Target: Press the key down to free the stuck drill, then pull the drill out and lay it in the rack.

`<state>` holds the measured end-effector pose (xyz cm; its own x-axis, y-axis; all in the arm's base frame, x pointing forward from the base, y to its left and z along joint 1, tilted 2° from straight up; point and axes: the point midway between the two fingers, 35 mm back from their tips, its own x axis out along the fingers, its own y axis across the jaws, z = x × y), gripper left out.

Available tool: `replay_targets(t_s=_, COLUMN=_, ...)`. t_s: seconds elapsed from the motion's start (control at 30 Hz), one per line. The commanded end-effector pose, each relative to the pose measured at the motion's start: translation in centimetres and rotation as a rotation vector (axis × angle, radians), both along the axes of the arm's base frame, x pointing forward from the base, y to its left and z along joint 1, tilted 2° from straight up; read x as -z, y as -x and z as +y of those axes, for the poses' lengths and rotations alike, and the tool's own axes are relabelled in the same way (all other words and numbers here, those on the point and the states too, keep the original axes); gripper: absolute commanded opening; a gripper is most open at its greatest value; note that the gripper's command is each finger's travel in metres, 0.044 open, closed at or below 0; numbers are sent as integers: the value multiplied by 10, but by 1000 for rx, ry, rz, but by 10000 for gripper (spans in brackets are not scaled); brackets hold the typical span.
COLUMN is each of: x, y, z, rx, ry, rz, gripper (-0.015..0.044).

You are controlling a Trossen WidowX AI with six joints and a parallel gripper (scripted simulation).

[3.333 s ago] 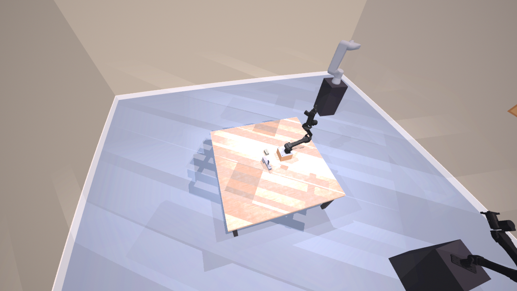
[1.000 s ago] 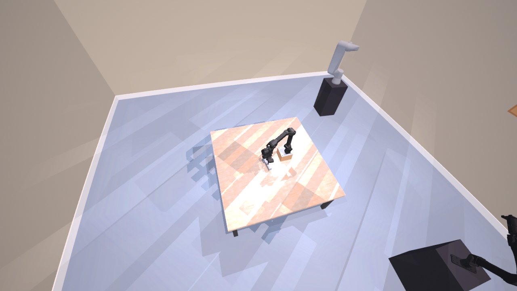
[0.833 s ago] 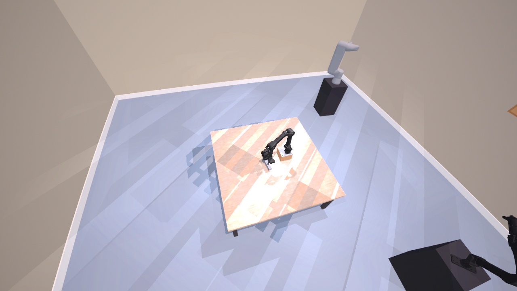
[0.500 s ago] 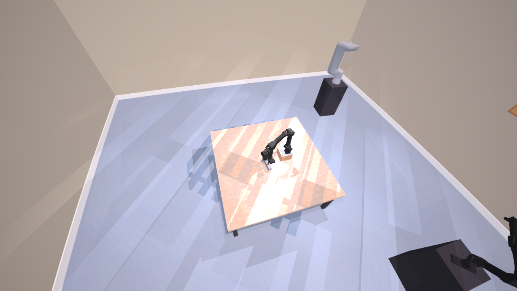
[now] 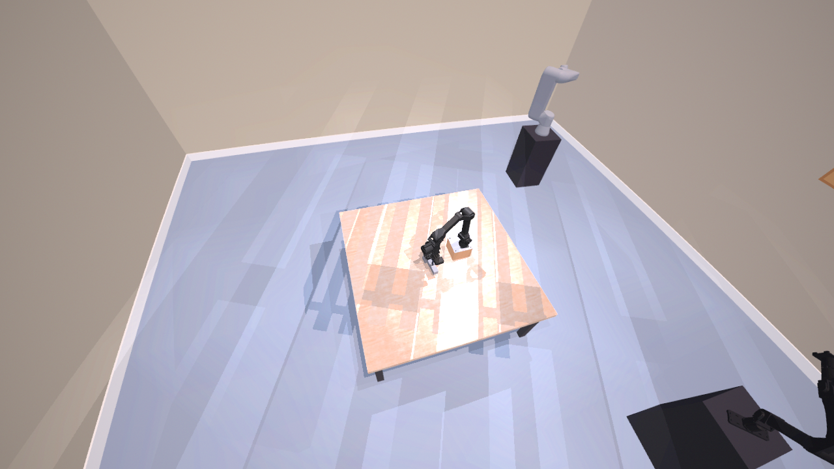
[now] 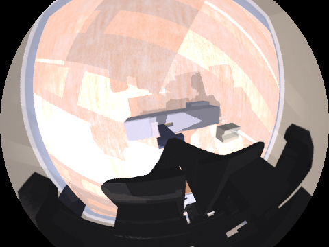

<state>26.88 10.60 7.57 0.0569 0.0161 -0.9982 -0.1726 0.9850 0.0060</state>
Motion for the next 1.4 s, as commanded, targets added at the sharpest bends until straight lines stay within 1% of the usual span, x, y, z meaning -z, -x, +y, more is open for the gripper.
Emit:
replay_targets(t_s=0.0, x=4, y=0, z=0, rx=-6, ry=-2, rz=8, gripper=0)
replay_targets(t_s=1.37, x=19, y=4, z=1, rx=-6, ry=-2, rz=8, gripper=0)
